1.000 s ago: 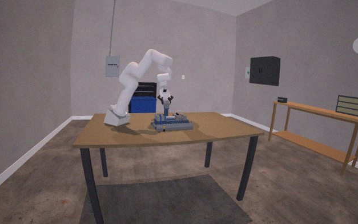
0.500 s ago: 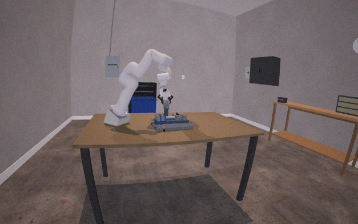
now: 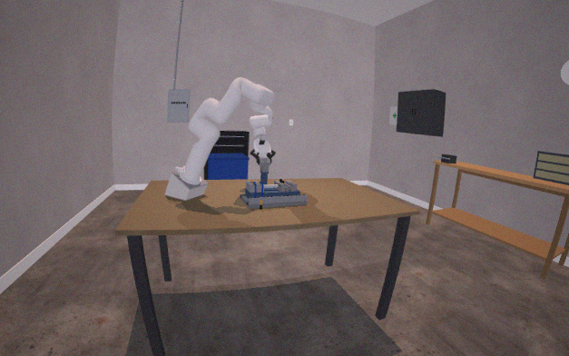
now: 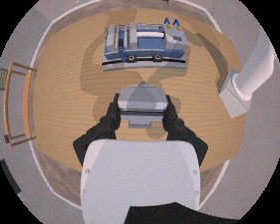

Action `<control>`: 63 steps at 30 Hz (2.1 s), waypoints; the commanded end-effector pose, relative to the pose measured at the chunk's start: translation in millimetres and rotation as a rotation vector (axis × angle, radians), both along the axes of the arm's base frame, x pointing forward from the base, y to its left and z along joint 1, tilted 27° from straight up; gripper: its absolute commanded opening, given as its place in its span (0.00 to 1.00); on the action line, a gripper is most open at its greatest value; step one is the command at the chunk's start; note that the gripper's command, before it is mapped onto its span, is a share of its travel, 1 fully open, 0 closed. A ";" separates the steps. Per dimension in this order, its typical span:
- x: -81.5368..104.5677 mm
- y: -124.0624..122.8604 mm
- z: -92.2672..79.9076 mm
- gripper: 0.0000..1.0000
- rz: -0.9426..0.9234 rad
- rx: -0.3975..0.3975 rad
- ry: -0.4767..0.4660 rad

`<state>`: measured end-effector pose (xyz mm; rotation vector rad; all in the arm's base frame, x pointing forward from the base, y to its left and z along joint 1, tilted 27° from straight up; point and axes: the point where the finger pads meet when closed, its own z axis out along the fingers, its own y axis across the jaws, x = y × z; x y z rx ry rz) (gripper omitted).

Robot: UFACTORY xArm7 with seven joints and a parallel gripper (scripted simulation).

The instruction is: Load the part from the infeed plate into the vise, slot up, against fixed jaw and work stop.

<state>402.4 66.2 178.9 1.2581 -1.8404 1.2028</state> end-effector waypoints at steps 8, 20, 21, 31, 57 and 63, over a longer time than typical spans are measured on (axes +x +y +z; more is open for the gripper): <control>-1.3 3.9 6.9 0.00 0.002 0.002 -0.003; -2.9 6.0 12.0 0.00 0.002 0.002 -0.003; -3.0 6.2 12.4 0.00 0.002 0.002 -0.003; -4.1 7.6 16.0 0.00 0.002 0.002 -0.003; -4.7 8.4 17.8 0.00 0.002 0.002 -0.003; -4.7 8.4 17.8 0.00 0.002 0.002 -0.003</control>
